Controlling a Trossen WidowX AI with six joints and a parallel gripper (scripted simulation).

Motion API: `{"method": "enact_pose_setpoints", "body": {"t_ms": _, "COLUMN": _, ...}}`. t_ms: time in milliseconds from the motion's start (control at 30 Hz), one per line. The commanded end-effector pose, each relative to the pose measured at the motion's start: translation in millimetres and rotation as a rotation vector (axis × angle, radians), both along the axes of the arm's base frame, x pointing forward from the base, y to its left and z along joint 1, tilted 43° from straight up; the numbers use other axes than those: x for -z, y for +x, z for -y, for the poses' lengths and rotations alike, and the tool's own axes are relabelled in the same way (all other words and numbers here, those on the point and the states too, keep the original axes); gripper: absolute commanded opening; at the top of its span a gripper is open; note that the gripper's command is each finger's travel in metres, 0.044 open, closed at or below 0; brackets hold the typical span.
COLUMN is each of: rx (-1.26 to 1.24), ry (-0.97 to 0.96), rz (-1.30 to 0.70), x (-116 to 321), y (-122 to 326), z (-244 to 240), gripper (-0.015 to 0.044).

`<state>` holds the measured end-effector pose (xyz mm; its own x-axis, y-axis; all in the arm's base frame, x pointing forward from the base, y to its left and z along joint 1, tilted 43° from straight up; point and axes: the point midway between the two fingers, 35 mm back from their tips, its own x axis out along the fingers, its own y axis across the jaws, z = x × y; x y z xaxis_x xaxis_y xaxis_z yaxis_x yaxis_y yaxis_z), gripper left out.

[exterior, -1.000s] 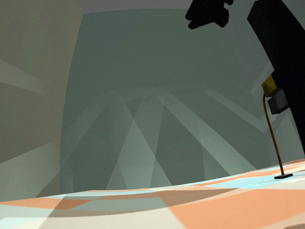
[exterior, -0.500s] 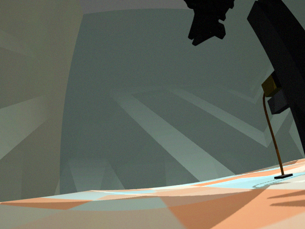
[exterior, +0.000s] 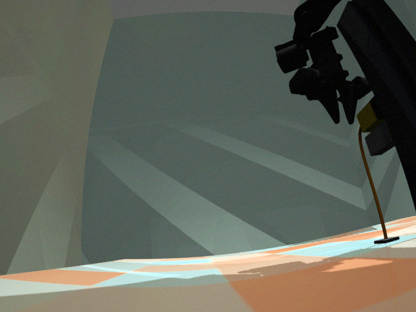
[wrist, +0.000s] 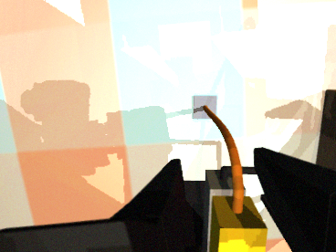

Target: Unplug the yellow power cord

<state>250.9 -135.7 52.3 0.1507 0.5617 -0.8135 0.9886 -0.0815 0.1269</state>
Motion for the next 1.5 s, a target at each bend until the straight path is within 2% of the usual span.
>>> {"method": "enact_pose_setpoints", "body": {"t_ms": 0, "rx": 0.096, "ry": 0.138, "rz": -0.095, "x": 0, "y": -14, "z": -10, "gripper": 0.016}}
{"method": "enact_pose_setpoints", "body": {"t_ms": 1167, "rx": 0.096, "ry": 0.14, "rz": -0.095, "x": -26, "y": -8, "z": -39, "gripper": 0.016}}
{"method": "enact_pose_setpoints", "body": {"t_ms": 1467, "rx": 0.096, "ry": 0.141, "rz": -0.095, "x": -22, "y": -7, "z": -43, "gripper": 0.016}}
